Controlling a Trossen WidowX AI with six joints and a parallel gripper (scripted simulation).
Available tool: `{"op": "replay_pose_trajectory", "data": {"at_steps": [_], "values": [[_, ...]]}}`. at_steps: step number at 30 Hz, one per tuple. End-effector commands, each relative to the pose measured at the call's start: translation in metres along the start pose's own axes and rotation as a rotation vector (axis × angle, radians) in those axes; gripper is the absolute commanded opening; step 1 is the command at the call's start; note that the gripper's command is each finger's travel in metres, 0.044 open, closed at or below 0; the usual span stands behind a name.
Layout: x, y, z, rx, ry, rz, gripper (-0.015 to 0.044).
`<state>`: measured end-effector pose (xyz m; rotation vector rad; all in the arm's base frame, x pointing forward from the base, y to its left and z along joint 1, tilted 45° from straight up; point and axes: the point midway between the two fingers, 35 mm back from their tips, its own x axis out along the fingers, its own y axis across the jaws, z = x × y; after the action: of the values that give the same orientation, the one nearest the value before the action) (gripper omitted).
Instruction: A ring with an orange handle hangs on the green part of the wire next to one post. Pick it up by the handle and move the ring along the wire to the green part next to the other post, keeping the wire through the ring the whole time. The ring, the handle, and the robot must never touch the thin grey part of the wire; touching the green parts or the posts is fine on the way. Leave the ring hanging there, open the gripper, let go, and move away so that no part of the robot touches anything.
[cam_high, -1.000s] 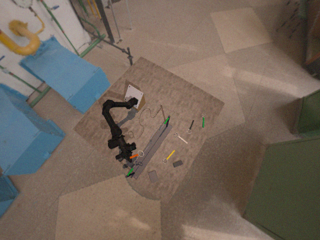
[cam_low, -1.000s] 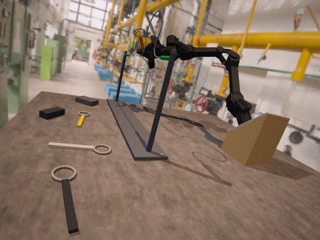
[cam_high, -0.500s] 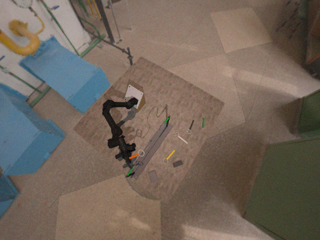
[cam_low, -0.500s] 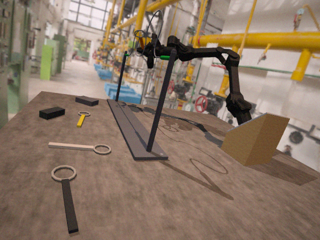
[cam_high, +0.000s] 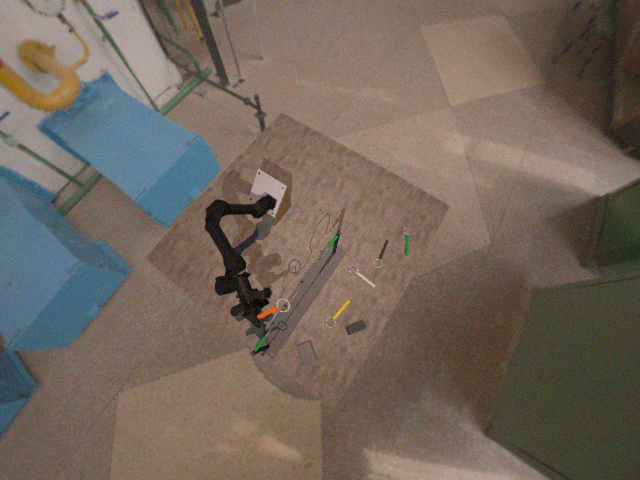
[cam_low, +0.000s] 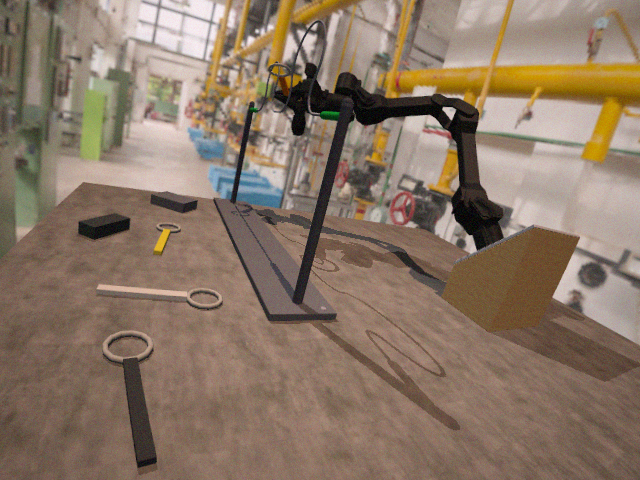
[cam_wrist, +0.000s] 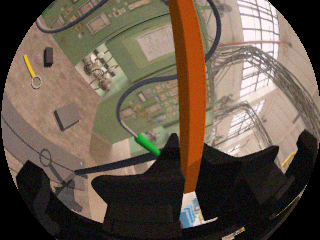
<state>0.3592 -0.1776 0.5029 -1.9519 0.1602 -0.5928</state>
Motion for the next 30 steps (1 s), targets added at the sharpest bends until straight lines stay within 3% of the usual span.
{"op": "replay_pose_trajectory", "data": {"at_steps": [1,30], "values": [[0.0,0.001,0.002,-0.051,-0.011,-0.019,-0.015],[0.001,-0.025,0.008,-0.439,-0.061,-0.238,-0.015]]}}
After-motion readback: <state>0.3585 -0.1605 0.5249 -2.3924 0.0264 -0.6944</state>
